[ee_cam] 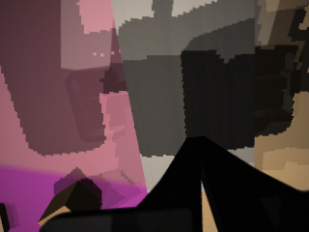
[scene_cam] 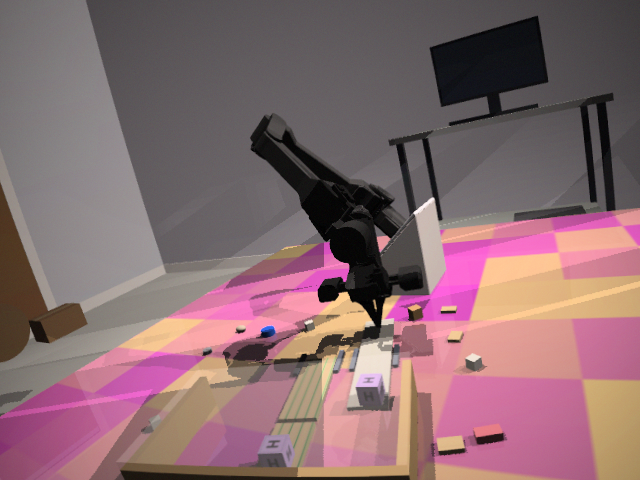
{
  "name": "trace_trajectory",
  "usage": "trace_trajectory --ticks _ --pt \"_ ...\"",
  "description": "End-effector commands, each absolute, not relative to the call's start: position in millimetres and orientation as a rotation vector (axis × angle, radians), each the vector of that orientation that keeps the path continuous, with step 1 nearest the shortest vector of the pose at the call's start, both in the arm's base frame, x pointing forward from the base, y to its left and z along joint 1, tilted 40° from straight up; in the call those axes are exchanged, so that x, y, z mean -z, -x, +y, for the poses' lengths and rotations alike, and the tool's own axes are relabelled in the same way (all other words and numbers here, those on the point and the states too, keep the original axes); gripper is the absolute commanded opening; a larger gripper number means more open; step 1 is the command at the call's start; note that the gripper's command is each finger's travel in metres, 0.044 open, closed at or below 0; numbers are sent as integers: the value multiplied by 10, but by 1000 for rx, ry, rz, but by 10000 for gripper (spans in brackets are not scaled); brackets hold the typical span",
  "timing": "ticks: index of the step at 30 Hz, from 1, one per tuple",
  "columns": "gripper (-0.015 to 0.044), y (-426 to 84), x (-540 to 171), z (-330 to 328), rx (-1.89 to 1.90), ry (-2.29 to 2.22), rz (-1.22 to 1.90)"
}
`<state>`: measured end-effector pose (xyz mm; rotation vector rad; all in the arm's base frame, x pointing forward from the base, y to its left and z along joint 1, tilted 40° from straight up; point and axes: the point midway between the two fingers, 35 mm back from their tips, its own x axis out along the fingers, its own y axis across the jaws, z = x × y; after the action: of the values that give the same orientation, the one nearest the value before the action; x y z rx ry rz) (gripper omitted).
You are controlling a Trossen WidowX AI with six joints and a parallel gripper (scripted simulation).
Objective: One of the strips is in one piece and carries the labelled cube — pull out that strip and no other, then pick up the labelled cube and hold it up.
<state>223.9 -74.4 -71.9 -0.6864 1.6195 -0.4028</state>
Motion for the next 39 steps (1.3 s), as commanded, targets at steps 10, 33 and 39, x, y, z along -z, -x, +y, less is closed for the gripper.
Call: trace_trajectory --ticks 10,33,39 --pt "0 -1966 708 -797 403 695 1650" --pt "0 -1636 647 -832 402 696 1652" --pt "0 -1576 636 -838 402 696 1652"
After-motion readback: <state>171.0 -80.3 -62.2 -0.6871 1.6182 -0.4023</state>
